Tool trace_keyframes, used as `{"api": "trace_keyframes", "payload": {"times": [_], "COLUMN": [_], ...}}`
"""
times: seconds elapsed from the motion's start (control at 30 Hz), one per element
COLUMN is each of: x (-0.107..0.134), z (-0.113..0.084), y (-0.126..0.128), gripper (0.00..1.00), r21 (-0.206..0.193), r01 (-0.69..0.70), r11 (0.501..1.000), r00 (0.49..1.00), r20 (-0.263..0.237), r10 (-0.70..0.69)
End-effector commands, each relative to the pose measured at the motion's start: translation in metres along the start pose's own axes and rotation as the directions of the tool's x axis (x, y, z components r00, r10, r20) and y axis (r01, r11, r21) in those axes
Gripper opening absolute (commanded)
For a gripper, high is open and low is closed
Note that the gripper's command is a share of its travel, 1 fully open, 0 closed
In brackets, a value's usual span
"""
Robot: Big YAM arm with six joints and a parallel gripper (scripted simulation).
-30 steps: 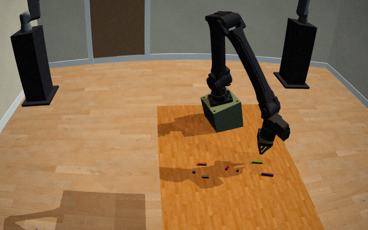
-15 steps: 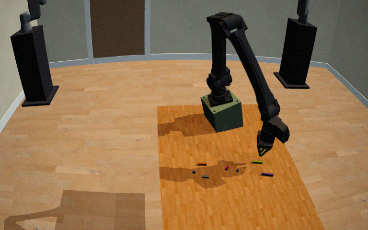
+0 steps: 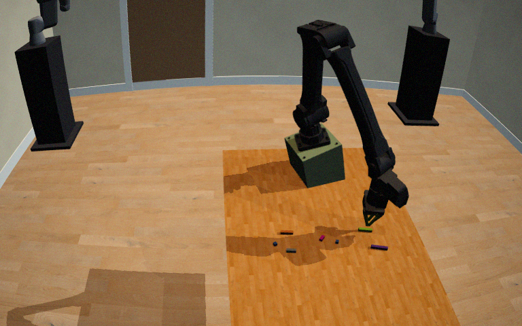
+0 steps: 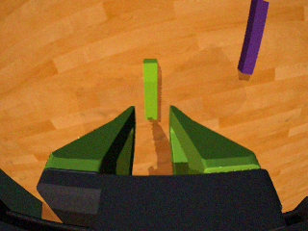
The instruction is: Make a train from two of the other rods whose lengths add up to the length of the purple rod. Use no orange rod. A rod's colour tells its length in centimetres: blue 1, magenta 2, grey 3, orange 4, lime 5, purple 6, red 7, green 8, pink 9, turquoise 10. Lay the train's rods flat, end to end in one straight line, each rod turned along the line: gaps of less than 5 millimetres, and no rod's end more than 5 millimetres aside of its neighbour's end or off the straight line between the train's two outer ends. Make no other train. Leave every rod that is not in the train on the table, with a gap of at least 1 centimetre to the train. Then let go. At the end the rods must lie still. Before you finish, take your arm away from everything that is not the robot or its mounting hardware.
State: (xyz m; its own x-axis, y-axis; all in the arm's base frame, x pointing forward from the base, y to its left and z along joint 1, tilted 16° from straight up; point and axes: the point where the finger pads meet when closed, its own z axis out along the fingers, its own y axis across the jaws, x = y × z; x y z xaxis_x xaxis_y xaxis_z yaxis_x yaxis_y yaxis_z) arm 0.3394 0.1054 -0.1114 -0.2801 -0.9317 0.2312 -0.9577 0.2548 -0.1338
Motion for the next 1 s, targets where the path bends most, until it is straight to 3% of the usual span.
{"api": "trace_keyframes", "payload": {"times": [0.0, 0.47, 0.97], "x": [0.0, 0.002, 0.001], "z": [0.008, 0.02, 0.021], "y": [0.0, -0.001, 0.0], "gripper": [0.23, 0.23, 0.23], "r21": [0.003, 0.002, 0.002], "r01": [0.015, 0.011, 0.014], "r11": [1.0, 1.0, 1.0], "r00": [1.0, 1.0, 1.0], "r20": [0.002, 0.001, 0.001], "r10": [-0.015, -0.011, -0.014]}}
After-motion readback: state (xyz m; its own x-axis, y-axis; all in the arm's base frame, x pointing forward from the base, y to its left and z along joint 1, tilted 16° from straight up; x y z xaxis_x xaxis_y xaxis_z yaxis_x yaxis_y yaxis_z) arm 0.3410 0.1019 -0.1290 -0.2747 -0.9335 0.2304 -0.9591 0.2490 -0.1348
